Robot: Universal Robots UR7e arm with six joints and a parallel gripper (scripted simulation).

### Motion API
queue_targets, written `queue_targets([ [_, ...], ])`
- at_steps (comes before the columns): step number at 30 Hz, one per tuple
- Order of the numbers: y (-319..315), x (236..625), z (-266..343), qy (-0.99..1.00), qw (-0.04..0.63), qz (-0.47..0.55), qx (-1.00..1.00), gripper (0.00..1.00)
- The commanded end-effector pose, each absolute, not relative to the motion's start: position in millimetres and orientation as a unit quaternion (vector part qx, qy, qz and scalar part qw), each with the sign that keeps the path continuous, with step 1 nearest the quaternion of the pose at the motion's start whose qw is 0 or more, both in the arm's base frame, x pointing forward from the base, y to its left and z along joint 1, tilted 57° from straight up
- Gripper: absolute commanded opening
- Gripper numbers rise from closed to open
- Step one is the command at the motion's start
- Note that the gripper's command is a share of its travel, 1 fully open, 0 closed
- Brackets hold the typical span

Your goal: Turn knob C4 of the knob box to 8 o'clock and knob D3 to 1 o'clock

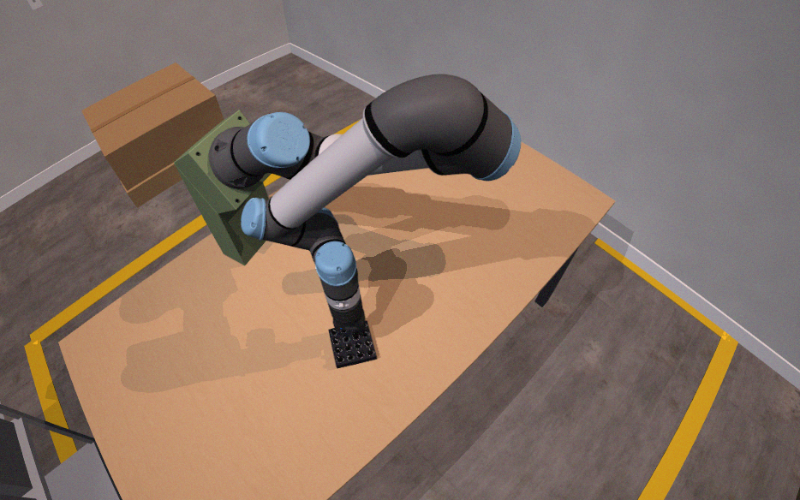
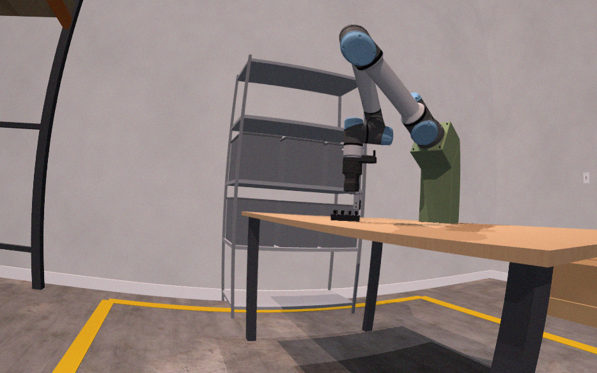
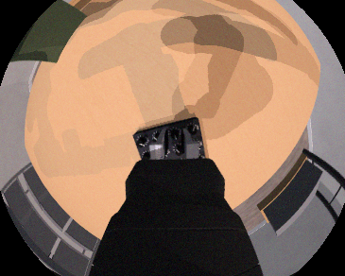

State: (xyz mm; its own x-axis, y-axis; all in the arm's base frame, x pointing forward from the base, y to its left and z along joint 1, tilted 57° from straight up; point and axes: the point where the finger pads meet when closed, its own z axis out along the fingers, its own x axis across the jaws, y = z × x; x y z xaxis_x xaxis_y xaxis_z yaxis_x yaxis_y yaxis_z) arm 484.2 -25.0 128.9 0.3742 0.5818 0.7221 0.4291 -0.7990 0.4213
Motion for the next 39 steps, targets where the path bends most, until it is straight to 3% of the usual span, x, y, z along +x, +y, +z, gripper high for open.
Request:
queue_targets([
  [1,-24.9,486.6,129.7,0.308,0.082,0.469,0.824,0.46],
  [39,-22.7,496.9,122.5,0.308,0.082,0.469,0.824,0.46],
])
